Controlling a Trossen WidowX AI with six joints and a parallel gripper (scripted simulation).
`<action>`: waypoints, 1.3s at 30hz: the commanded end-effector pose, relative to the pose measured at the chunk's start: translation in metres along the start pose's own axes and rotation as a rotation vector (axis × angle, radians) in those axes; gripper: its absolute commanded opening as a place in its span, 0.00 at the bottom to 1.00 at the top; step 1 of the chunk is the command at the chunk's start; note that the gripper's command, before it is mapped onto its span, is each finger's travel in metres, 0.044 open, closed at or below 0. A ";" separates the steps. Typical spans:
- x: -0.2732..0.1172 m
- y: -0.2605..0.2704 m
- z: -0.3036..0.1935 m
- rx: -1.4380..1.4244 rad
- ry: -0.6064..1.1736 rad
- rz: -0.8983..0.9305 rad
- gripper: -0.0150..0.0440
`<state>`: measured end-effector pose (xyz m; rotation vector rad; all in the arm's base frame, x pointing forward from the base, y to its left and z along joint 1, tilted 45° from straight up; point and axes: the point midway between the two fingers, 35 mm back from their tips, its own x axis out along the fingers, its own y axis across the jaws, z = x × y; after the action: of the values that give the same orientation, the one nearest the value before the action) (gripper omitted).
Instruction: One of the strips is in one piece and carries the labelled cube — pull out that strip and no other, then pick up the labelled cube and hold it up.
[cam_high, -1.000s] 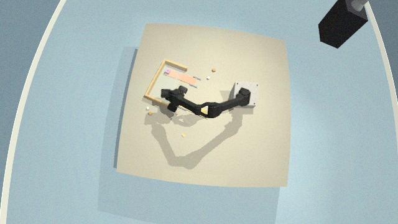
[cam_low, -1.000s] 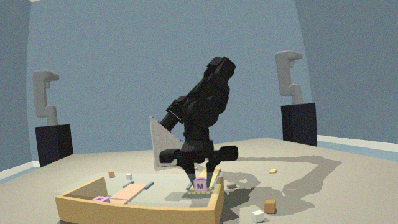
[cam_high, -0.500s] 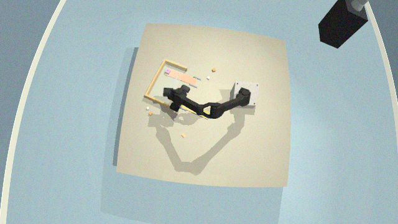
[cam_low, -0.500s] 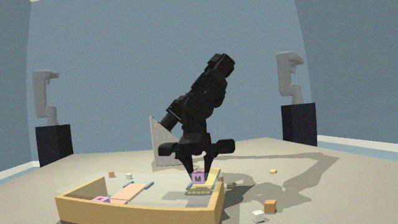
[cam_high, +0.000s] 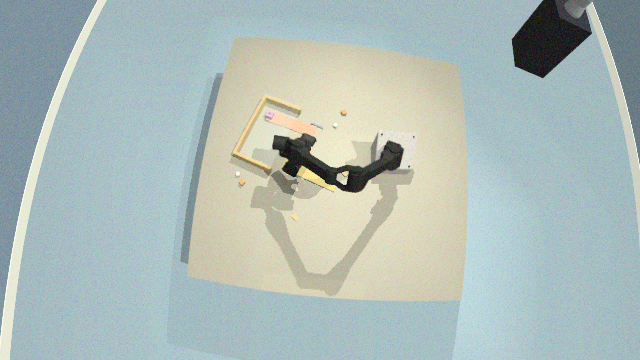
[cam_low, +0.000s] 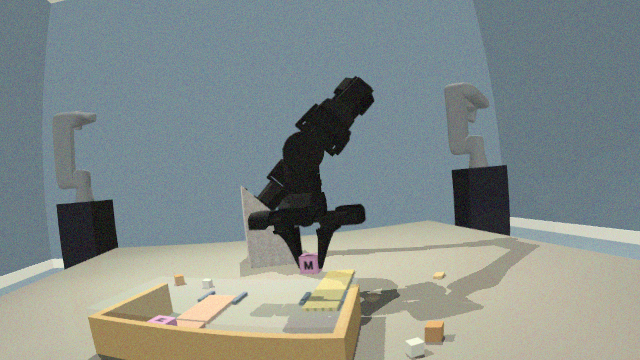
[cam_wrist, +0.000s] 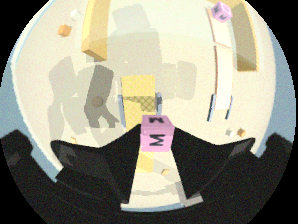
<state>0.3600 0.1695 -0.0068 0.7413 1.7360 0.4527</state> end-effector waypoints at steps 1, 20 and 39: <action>0.000 -0.007 -0.010 0.003 0.004 -0.003 0.25; 0.000 -0.044 -0.068 0.006 0.006 -0.004 0.25; -0.036 -0.049 -0.075 0.006 0.006 -0.006 0.25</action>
<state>0.2791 0.1157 0.0071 0.7471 1.7527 0.4440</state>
